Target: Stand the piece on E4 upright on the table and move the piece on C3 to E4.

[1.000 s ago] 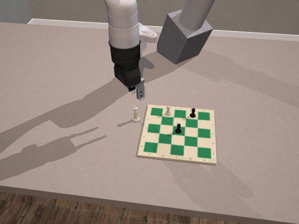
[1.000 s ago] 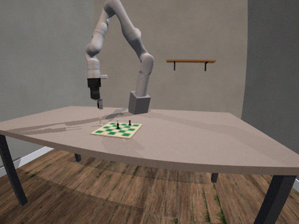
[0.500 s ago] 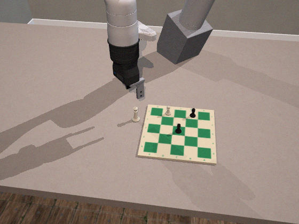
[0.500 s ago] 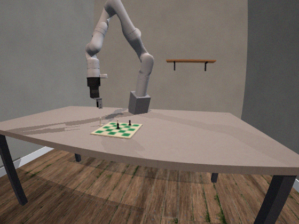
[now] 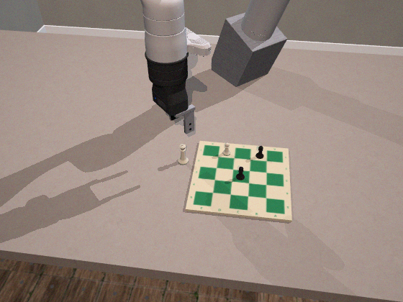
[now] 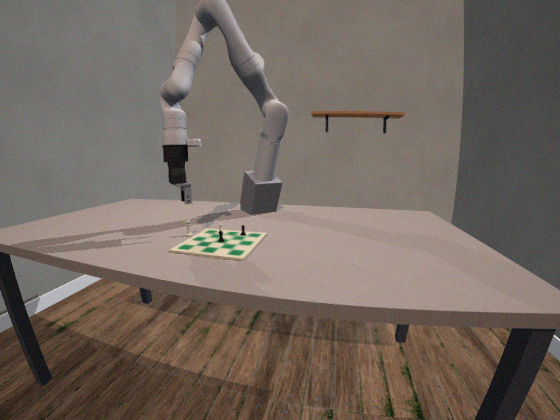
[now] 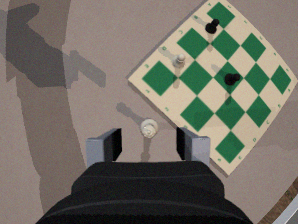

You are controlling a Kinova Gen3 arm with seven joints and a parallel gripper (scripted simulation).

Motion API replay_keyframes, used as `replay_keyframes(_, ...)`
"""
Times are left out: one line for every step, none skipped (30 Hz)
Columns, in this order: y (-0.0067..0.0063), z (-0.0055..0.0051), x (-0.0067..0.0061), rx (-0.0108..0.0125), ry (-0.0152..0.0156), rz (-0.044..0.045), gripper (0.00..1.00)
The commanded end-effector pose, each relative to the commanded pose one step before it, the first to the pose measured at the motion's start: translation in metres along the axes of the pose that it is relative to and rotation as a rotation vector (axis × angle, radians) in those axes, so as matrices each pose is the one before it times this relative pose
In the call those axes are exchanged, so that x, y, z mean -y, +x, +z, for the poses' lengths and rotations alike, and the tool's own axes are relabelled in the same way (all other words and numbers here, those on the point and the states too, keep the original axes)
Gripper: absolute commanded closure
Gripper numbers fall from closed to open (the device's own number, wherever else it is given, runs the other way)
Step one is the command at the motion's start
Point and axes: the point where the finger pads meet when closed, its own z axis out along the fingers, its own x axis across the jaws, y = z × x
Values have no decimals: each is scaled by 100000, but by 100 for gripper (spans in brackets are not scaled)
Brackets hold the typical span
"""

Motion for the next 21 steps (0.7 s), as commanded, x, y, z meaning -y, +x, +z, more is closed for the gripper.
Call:
replay_keyframes(154, -22, 52, 25, -51, 971, 0)
replay_keyframes(97, 18, 65, -9, 61, 850, 0)
replay_keyframes(119, 22, 81, -10, 74, 1052, 0)
replay_keyframes(142, 26, 99, -11, 87, 1265, 0)
replay_keyframes(164, 31, 117, -11, 100, 1487, 0)
replay_keyframes(186, 35, 136, -10, 113, 1714, 0)
replay_keyframes(207, 39, 157, -8, 124, 1946, 0)
replay_keyframes(227, 43, 178, -5, 134, 2179, 0)
replay_keyframes(245, 47, 200, -1, 142, 2411, 0)
replay_keyframes(260, 51, 222, 3, 148, 2640, 0)
replay_keyframes(273, 54, 244, 8, 151, 2864, 0)
replay_keyframes(284, 57, 266, 14, 152, 3082, 0)
replay_keyframes(291, 59, 288, 20, 150, 3292, 0)
replay_keyframes(0, 0, 0, 0, 0, 0, 0)
replay_keyframes(0, 0, 0, 0, 0, 0, 0)
replay_keyframes(294, 61, 309, 26, 146, 3491, 0)
replay_keyframes(295, 62, 329, 31, 138, 3680, 0)
replay_keyframes(292, 63, 348, 35, 128, 3855, 0)
replay_keyframes(286, 64, 365, 39, 116, 4016, 0)
replay_keyframes(277, 64, 380, 40, 102, 4161, 0)
replay_keyframes(265, 63, 393, 40, 85, 4291, 0)
